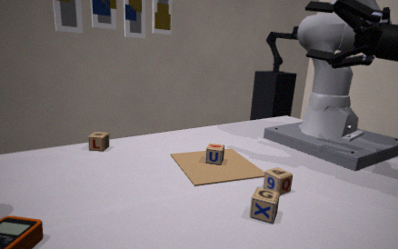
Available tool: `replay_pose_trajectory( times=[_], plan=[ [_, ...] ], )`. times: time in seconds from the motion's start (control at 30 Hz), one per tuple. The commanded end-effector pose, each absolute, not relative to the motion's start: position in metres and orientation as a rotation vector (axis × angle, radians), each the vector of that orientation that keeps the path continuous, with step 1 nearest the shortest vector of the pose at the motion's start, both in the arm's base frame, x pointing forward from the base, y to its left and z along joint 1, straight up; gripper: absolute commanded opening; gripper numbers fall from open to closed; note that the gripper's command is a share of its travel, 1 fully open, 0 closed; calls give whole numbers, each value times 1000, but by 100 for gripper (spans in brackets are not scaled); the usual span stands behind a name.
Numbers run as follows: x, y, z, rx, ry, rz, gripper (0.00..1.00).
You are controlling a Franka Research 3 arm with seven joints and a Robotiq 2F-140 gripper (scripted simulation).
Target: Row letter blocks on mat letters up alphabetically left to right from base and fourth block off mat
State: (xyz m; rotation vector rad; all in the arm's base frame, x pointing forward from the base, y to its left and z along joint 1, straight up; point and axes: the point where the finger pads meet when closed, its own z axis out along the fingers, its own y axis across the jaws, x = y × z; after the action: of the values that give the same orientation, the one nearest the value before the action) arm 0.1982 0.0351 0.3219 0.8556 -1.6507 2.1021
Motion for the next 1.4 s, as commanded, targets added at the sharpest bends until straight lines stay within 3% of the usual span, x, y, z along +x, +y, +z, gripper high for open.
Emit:
replay_pose_trajectory(
  times=[0.0,0.57,1.37],
  plan=[
    [198,35,322,856,-1651,2102,100],
    [198,35,321,857,-1651,2099,100],
    [229,73,226,1133,-1756,1497,100]
  ],
)
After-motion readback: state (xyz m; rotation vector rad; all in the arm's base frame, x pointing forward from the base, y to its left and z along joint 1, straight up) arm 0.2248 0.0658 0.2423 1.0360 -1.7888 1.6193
